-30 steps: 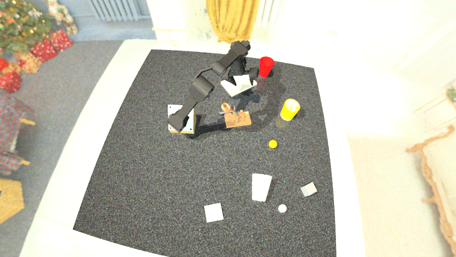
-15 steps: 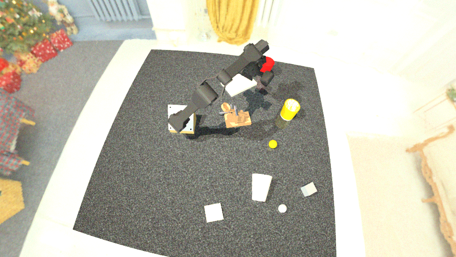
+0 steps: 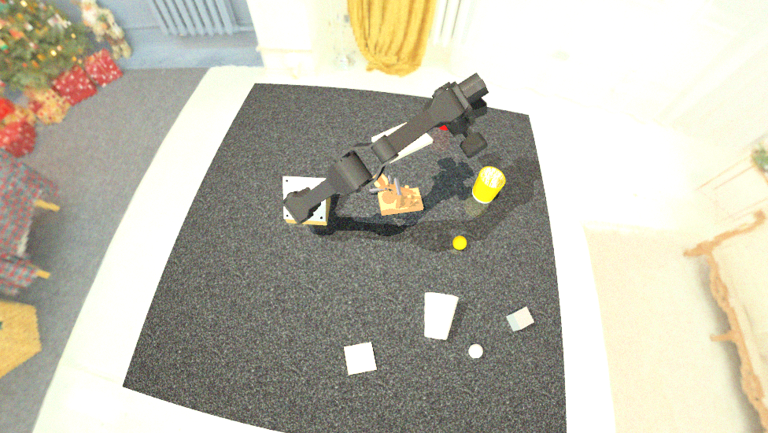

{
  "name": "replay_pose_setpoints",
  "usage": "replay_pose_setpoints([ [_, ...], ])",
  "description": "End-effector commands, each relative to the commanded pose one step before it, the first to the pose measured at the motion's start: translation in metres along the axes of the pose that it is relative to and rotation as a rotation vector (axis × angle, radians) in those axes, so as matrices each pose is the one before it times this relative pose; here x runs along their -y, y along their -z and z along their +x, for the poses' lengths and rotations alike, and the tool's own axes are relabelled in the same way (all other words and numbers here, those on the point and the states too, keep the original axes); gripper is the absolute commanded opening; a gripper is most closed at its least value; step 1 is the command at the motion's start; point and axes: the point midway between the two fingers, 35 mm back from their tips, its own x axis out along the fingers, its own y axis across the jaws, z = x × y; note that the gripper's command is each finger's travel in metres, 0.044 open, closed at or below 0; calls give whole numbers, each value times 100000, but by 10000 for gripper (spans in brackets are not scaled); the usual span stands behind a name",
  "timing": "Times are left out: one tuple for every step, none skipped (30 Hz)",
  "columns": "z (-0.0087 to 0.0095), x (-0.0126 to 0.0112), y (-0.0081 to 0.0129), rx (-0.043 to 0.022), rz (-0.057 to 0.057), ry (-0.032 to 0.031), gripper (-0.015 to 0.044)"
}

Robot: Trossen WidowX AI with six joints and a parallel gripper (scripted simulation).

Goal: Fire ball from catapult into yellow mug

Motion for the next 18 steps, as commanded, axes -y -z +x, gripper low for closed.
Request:
replay_pose_setpoints([
  [-331, 2899, -1850, 5986, 15160, -120, 440],
  [-38, 592, -459, 1273, 3173, 108, 440],
  [-38, 590, -472, 1283, 3166, 113, 440],
  [-30, 480, -396, 1058, 2586, 96, 440],
  [-17, 286, -243, 638, 1549, 59, 440],
  [-6, 95, -82, 213, 516, 20, 440],
  [0, 0, 0, 0, 0, 0, 440],
  [0, 0, 0, 0, 0, 0, 440],
  [0, 0, 0, 0, 0, 0, 440],
  [0, 0, 0, 0, 0, 0, 440],
  [0, 0, 0, 0, 0, 0, 440],
  [0, 0, 0, 0, 0, 0, 440],
  [0, 0, 0, 0, 0, 0, 440],
  [0, 0, 0, 0, 0, 0, 440],
  [0, 0, 0, 0, 0, 0, 440],
  [0, 0, 0, 0, 0, 0, 440],
  [0, 0, 0, 0, 0, 0, 440],
  [0, 0, 0, 0, 0, 0, 440],
])
